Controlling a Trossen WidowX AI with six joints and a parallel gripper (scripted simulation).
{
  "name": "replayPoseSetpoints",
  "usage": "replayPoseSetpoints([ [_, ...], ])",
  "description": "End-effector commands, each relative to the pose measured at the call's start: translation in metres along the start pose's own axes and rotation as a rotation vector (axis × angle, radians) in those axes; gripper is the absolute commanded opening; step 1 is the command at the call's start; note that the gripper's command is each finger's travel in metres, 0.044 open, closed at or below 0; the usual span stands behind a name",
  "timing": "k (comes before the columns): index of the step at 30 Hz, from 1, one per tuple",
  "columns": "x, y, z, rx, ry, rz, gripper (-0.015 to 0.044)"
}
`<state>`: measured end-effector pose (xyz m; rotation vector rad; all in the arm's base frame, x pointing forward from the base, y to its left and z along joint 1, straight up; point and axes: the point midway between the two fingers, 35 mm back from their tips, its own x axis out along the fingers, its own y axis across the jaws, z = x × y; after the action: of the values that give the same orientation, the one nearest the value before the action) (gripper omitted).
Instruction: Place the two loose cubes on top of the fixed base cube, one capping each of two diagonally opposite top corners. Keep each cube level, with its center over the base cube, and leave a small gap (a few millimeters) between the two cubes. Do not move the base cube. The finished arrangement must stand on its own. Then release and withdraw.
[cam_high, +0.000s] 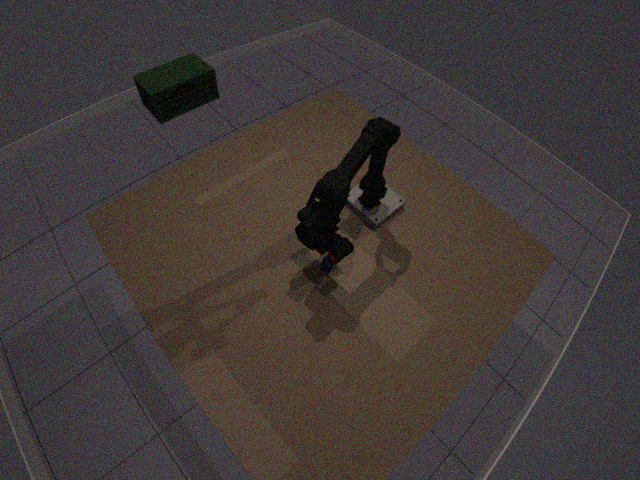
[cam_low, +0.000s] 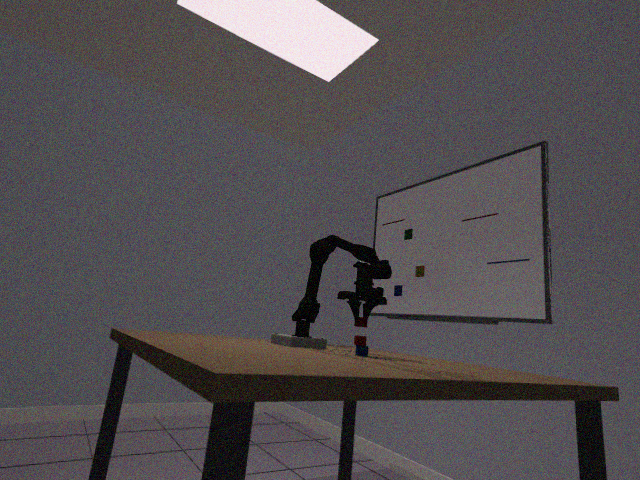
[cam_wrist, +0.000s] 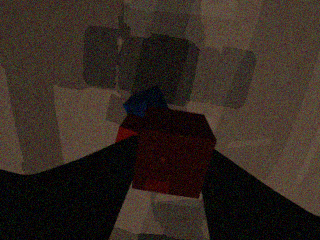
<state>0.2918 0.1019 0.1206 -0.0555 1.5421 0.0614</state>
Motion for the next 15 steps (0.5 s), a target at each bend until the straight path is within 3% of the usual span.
replayPoseSetpoints([
  [1,0.001,0.007,0.003,0.095,-0.003,0.002,0.0105],
  [7,0.002,0.019,0.005,0.25,-0.003,0.003,0.0105],
  [15,0.013,0.019,0.004,0.235,-0.012,-0.007,0.0105],
])
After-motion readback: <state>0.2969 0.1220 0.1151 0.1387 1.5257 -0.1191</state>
